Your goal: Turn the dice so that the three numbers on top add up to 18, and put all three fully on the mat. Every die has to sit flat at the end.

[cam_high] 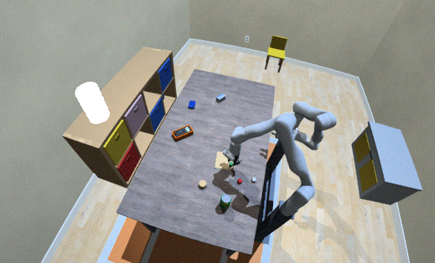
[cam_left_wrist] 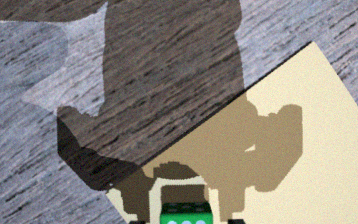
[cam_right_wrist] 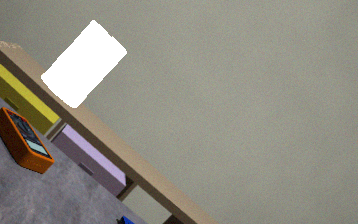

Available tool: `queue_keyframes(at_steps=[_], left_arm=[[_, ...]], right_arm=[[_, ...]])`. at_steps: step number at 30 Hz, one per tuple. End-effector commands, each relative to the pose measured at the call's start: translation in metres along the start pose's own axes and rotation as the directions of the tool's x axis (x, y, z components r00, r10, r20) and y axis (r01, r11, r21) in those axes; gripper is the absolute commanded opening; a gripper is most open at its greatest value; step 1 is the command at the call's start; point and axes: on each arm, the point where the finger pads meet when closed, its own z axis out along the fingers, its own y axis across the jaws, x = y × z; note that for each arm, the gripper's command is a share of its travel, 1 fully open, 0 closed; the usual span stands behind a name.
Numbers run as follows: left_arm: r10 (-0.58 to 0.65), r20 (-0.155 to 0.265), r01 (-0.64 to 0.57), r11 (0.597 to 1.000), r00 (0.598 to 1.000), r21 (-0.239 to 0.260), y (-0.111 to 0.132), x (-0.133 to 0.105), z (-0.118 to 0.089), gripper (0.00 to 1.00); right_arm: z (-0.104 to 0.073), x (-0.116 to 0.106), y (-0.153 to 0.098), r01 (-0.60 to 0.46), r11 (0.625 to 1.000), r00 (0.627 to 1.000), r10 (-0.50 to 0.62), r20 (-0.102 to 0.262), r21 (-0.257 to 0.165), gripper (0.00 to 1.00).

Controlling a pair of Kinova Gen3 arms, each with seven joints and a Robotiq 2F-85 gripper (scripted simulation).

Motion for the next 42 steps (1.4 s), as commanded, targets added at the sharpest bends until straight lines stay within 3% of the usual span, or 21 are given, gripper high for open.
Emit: queue_keyframes(at_steps=[1, 11, 20, 21, 42], left_arm=[[0.000, 0.000, 0.000, 1.000, 1.000, -0.001, 0.000, 0.000, -0.018, 0.466], [0.000, 0.000, 0.000, 1.000, 1.000, -0.001, 0.000, 0.000, -0.060, 0.466], [0.000, 0.000, 0.000, 1.000, 1.000, -0.001, 0.000, 0.000, -0.067, 0.466], [0.000, 0.000, 0.000, 1.000, 1.000, -0.001, 0.000, 0.000, -0.067, 1.000], [0.001, 0.000, -0.001, 1.000, 1.000, -0.001, 0.000, 0.000, -0.067, 1.000]], right_arm=[[0.000, 0.000, 0.000, -0.001, 1.000, 1.000, 0.001, 0.000, 0.000, 1.000], [0.000, 0.000, 0.000, -0.001, 1.000, 1.000, 0.001, 0.000, 0.000, 1.000], [0.000, 0.000, 0.000, -0.001, 1.000, 1.000, 0.001, 0.000, 0.000, 1.000], [0.000, 0.000, 0.000, -0.001, 1.000, 1.000, 0.001, 0.000, 0.000, 1.000], [0.000, 0.000, 0.000, -0.001, 1.000, 1.000, 0.001, 0.000, 0.000, 1.000]])
